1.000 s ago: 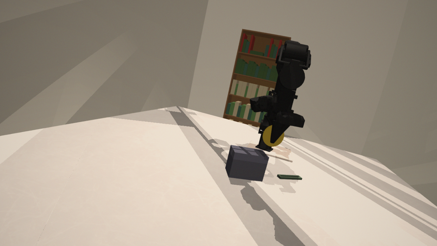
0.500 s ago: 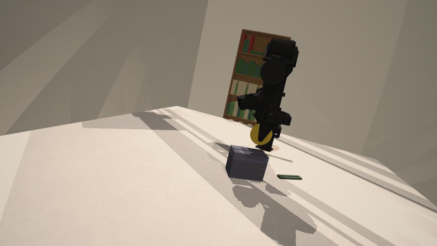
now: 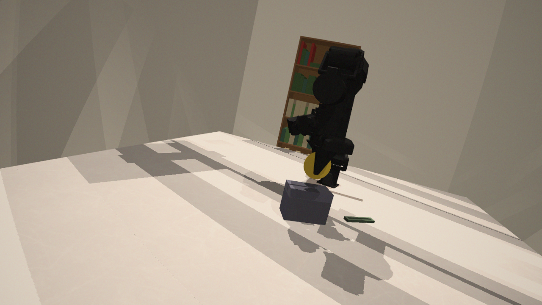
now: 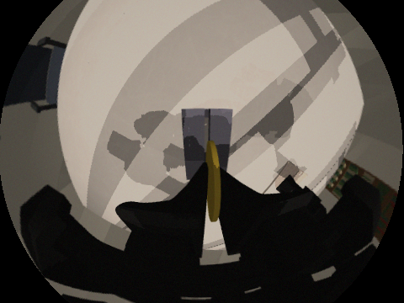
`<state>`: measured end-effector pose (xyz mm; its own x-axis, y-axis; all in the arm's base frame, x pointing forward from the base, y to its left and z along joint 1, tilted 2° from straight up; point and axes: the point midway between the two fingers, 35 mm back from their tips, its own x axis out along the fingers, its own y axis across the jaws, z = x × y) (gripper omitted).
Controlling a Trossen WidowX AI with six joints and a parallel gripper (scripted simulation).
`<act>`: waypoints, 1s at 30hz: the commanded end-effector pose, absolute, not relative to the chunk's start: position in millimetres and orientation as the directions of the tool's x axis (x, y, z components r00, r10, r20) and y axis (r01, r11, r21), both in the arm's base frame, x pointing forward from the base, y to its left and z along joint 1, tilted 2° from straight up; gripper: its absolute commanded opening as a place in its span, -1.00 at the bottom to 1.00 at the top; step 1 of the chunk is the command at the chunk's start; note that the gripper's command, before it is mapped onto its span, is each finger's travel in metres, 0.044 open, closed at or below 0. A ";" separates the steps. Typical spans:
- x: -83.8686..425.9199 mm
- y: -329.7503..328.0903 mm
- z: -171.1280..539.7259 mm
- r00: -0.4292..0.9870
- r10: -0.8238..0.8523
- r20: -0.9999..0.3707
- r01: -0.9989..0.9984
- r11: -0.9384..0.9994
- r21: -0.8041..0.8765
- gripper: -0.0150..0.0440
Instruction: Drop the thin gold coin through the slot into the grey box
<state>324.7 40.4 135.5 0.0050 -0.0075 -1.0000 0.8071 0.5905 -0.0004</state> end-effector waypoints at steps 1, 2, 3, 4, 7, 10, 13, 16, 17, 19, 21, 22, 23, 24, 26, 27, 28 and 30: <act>324.0 40.8 135.7 0.006 -0.007 -1.000 0.809 0.588 0.000 -0.49; 324.0 40.8 135.7 0.006 -0.007 -1.000 0.809 0.588 0.000 -0.49; 324.0 40.8 135.7 0.006 -0.007 -1.000 0.809 0.588 0.000 -0.49; 324.1 40.6 135.6 0.006 -0.007 -1.000 0.809 0.588 0.000 -0.49; 324.9 39.2 135.0 0.006 -0.007 -1.000 0.809 0.588 0.000 -0.49; 326.0 37.5 133.9 0.006 -0.007 -1.000 0.808 0.589 0.000 -0.49; 326.9 35.7 132.6 0.006 -0.008 -1.000 0.806 0.592 0.000 -0.49; 327.5 33.9 131.5 0.006 -0.008 -1.000 0.804 0.594 0.000 -0.49; 327.6 33.5 131.3 0.006 -0.008 -1.000 0.804 0.595 0.000 -0.49; 327.3 34.7 132.6 0.008 -0.008 -1.000 0.805 0.593 0.002 -0.49; 327.0 35.8 133.9 0.010 -0.007 -1.000 0.807 0.591 0.004 -0.49; 327.0 35.8 133.9 0.010 -0.007 -1.000 0.807 0.591 0.004 -0.49; 327.0 35.8 133.9 0.010 -0.007 -1.000 0.807 0.591 0.004 -0.49; 327.0 35.8 133.9 0.010 -0.007 -1.000 0.807 0.591 0.004 -0.49; 327.0 35.8 133.9 0.010 -0.007 -1.000 0.807 0.591 0.004 -0.49; 327.0 35.8 133.7 0.010 -0.007 -1.000 0.807 0.591 0.004 -0.49; 327.0 35.8 133.3 0.010 -0.007 -1.000 0.807 0.591 0.004 -0.49; 326.9 35.7 131.7 0.010 -0.007 -1.000 0.807 0.591 0.004 -0.49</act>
<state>327.2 35.7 133.3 0.0100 -0.0071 -0.9999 0.8060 0.5919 0.0038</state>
